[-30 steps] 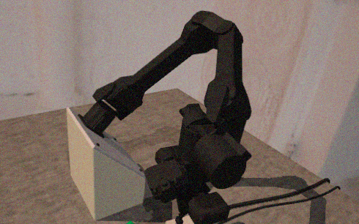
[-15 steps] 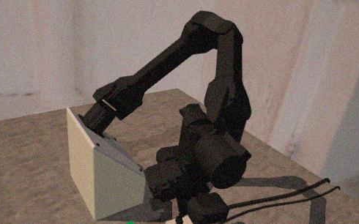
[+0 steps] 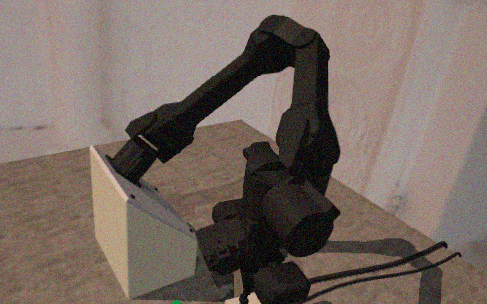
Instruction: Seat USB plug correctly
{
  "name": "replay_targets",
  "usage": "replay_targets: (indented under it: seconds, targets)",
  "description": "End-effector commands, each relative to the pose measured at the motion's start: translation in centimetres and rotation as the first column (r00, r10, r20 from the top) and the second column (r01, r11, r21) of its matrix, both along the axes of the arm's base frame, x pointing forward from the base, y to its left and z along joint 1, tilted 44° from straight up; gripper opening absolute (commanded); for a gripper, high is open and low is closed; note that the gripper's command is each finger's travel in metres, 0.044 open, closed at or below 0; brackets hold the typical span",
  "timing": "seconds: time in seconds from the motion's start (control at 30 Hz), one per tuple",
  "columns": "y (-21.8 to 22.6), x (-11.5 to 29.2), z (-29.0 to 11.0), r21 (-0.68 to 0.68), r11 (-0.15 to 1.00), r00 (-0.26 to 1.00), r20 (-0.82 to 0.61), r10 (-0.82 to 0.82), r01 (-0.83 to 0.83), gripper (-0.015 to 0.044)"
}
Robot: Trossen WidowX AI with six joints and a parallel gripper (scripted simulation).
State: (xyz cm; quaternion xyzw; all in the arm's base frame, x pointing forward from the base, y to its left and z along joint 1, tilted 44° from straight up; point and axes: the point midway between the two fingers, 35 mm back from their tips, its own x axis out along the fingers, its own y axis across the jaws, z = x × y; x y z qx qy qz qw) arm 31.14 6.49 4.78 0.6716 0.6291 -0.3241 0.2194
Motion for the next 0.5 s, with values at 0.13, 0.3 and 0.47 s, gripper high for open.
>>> replay_targets:
  seconds: [0.13, 0.3, 0.47]
  targets:
    - [0.12, 0.03, -0.05, 0.009, 1.000, 1.000, 0.000, -0.003, 0.003, 0.0000]
    - [0.18, 0.03, -0.07, 0.013, 1.000, 1.000, 0.000, -0.003, 0.003, 0.0000]
    - [0.24, 0.04, -0.10, 0.017, 1.000, 1.000, 0.001, -0.004, 0.004, 0.0000]
